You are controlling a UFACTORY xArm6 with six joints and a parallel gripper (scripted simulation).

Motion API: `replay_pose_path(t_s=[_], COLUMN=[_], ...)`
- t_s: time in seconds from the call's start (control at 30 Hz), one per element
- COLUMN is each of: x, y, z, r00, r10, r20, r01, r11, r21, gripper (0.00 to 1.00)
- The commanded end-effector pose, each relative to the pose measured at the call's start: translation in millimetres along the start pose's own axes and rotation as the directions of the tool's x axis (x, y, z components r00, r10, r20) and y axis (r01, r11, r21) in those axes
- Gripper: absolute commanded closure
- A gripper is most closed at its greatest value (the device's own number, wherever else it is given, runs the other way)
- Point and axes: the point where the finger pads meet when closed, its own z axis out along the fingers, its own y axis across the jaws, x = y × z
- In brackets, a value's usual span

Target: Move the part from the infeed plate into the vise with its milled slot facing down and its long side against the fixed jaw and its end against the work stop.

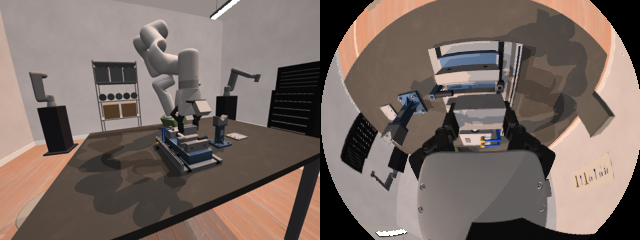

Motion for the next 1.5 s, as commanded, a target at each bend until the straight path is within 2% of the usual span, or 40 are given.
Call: replay_pose_path(t_s=[0.0, 0.6, 1.47], x=[1.4, 1.5, 1.7], y=[0.4, 0.4, 0.4], z=[-1.5, 3.4, 19.5], r00=[1.0, 1.0, 1.0], r10=[0.001, 0.001, 0.001], r20=[-0.004, -0.004, -0.004], r01=[-0.001, -0.001, -0.001], r11=[1.0, 1.0, 1.0], r21=[0.0, 0.0, 0.0], gripper=[1.0, 1.0, 1.0])
